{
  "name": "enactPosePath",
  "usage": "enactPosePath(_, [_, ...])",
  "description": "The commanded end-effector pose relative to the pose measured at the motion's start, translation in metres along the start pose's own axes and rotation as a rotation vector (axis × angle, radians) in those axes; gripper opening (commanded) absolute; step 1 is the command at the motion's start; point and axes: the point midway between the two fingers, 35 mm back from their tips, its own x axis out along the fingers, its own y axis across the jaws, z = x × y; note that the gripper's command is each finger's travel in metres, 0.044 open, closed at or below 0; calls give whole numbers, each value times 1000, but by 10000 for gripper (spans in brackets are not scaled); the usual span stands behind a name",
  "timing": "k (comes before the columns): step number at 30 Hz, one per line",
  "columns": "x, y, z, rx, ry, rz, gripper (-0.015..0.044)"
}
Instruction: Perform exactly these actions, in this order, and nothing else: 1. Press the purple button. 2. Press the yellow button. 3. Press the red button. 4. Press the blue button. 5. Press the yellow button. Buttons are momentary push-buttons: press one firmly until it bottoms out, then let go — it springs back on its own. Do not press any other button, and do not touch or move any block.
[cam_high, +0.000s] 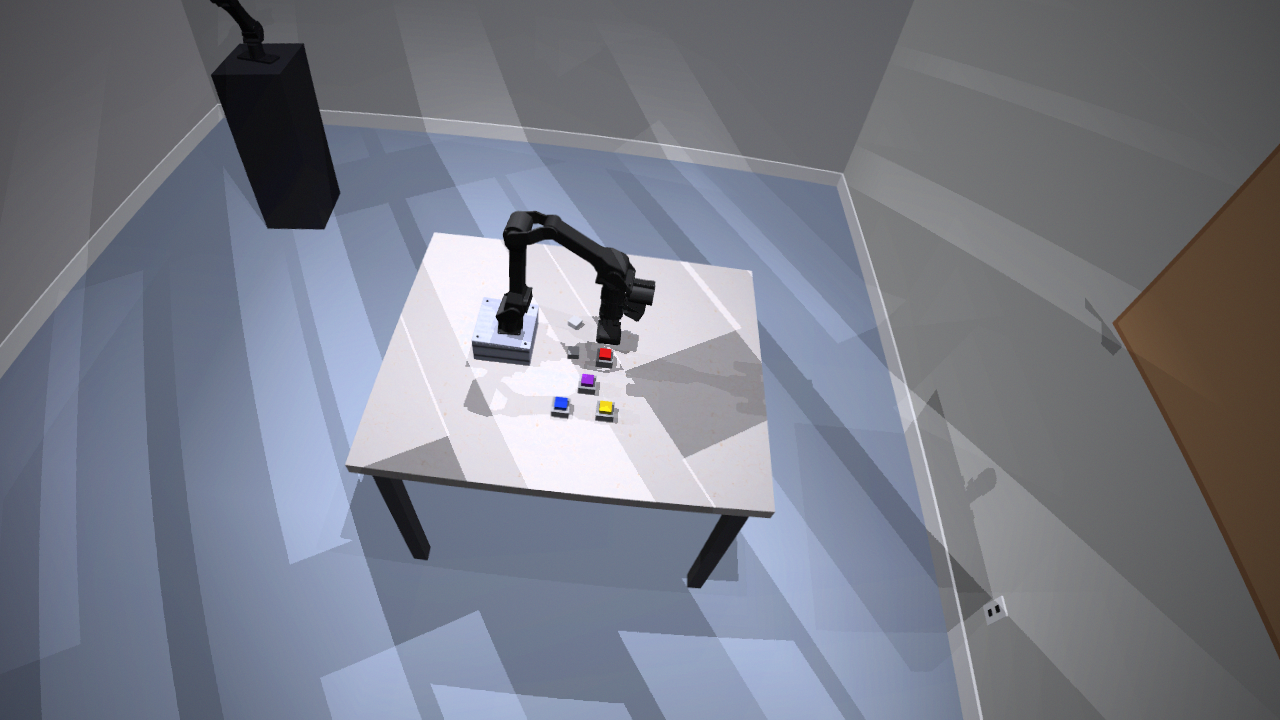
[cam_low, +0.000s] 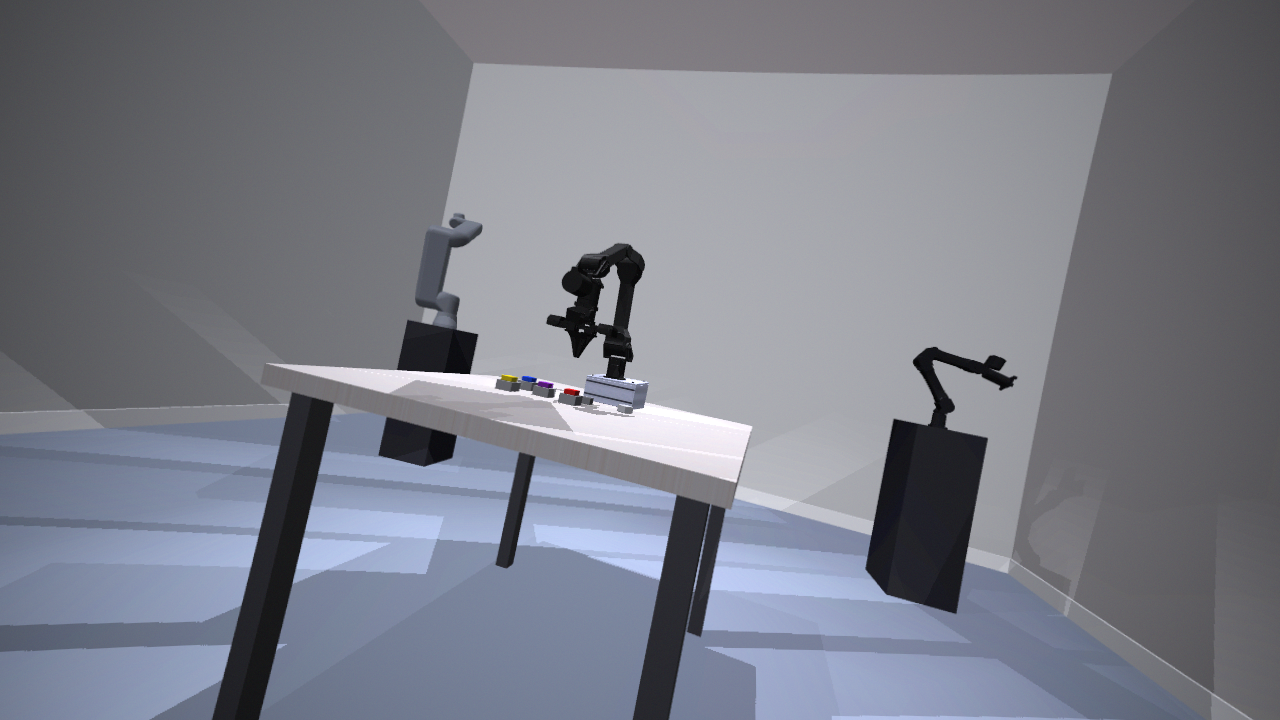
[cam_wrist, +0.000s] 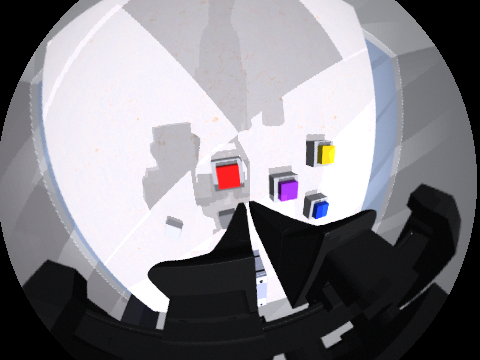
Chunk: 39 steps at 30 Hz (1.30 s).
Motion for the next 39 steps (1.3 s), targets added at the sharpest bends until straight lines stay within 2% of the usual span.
enactPosePath(1, [0, -36, -9, 13, 8, -4, 20])
enactPosePath(9, [-1, -128, -56, 13, 13, -10, 20])
enactPosePath(15, [-4, -175, -105, 12, 14, -17, 20])
enactPosePath(19, [-1, -177, -106, 12, 14, -17, 20])
enactPosePath(24, [56, -178, -107, 12, 14, -17, 20])
enactPosePath(39, [73, -178, -107, 12, 14, -17, 20])
